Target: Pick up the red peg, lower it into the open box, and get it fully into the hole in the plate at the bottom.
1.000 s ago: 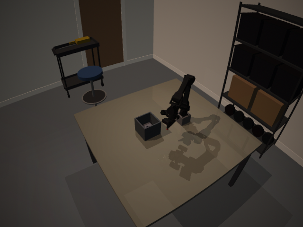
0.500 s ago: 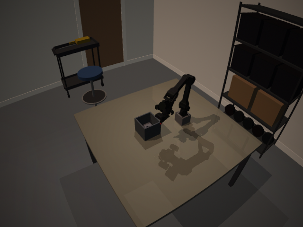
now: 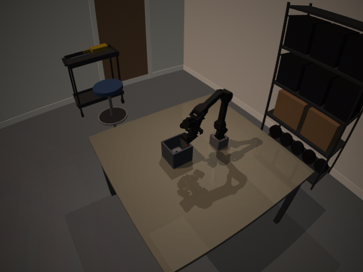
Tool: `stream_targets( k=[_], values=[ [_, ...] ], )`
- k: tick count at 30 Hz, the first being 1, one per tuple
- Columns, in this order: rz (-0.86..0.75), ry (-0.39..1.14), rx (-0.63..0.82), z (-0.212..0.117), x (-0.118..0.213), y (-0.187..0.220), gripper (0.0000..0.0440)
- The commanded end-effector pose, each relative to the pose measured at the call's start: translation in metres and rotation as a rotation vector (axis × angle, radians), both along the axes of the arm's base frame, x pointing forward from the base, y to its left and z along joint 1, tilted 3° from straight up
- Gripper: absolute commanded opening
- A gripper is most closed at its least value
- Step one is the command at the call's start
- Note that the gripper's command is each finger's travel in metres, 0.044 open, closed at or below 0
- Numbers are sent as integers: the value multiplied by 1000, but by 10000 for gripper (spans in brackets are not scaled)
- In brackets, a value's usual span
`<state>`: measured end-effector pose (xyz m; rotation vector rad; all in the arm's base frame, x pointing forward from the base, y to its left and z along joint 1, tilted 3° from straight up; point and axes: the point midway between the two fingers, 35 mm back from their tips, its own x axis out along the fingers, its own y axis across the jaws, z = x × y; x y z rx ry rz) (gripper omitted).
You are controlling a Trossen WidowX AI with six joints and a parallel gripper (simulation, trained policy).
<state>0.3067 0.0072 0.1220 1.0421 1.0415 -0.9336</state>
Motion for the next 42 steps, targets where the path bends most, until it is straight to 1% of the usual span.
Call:
stream_targets(
  k=[1,16,29,42],
  values=[
    [1,20,-1,-2,3,-11,0],
    [1,80,-2,-20,12,-44,0],
    [6,121,19,-52,16,-62,0],
    [33,123,36,-76,26,-75,0]
  ],
)
